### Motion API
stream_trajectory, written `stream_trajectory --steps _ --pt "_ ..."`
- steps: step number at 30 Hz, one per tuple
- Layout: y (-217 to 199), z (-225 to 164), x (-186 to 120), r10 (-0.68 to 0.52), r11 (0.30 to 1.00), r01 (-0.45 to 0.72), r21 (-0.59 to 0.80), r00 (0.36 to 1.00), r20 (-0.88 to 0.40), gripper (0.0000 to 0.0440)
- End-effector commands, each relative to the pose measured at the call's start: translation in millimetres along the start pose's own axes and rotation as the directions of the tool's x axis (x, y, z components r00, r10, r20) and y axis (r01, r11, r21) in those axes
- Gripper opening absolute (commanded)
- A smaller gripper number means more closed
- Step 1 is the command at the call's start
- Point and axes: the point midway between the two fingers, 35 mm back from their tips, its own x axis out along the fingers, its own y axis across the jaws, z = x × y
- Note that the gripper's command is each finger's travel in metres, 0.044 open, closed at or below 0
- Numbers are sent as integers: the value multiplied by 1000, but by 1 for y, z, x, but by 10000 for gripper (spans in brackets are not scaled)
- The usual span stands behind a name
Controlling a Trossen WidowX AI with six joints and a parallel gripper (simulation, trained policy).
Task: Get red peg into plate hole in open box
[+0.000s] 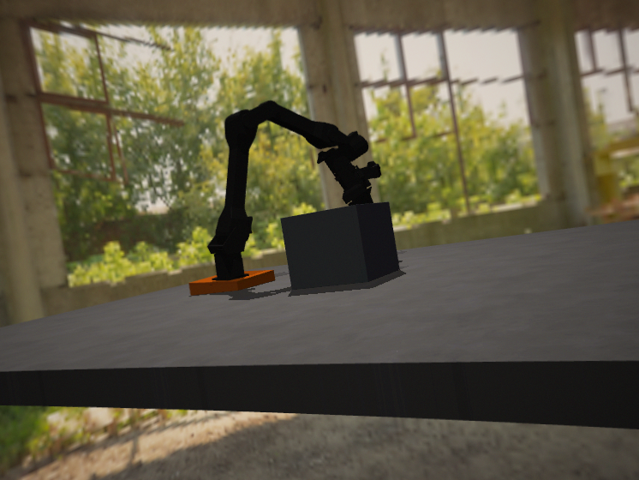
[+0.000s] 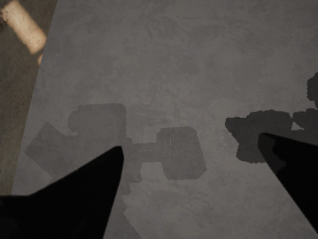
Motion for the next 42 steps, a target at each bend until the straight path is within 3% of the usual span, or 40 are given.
stream_trajectory --steps 1,12,24,34,42 --pt "-28 6 -1 -28 992 32 120 999 -33 440" --pt "-107 11 -13 -82 876 138 461 987 -139 440" --pt "-176 -12 -37 -89 612 266 745 959 -269 440" --pt "-212 -53 -61 -58 333 392 858 916 -396 440" --pt "-221 -87 -71 -22 186 483 856 873 -487 440"
